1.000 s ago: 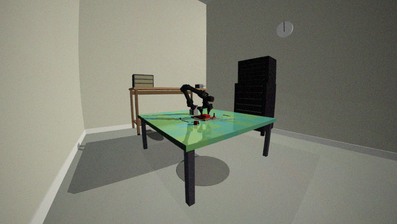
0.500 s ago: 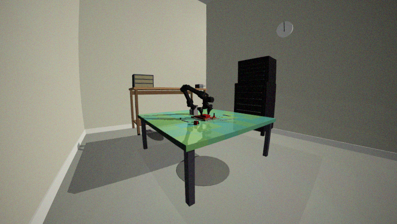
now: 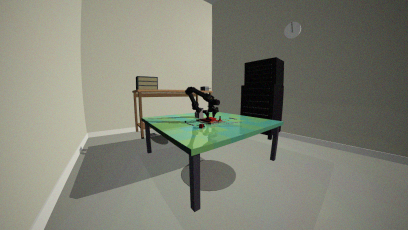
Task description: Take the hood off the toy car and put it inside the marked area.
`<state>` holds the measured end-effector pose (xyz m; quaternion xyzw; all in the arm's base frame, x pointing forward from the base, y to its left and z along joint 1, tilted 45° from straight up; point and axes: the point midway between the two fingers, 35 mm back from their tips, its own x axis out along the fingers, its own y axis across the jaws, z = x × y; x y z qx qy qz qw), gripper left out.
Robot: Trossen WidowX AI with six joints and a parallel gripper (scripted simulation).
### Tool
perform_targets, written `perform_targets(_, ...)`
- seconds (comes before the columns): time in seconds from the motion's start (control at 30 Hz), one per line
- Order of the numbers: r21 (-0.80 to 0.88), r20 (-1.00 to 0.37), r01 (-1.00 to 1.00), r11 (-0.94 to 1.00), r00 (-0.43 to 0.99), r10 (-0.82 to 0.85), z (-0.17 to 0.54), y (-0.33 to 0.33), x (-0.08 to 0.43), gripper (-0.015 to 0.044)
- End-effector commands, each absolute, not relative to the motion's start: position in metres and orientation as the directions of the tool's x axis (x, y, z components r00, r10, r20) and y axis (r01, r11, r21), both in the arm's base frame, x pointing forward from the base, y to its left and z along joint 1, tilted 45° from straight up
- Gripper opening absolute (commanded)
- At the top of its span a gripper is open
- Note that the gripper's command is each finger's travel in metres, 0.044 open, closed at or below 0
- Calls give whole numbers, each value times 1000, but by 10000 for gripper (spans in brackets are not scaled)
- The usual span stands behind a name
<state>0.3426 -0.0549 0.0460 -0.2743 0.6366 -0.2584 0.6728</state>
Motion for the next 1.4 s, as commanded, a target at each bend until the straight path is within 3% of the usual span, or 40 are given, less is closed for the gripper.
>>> perform_targets(0.0, -699, -714, 0, 715, 56, -698, 46, -55, 343, 268)
perform_targets(0.33, -698, -715, 0, 716, 56, -697, 50, -51, 343, 6)
perform_targets(1.37, -697, -716, -1, 717, 56, -696, 64, -37, 341, 0)
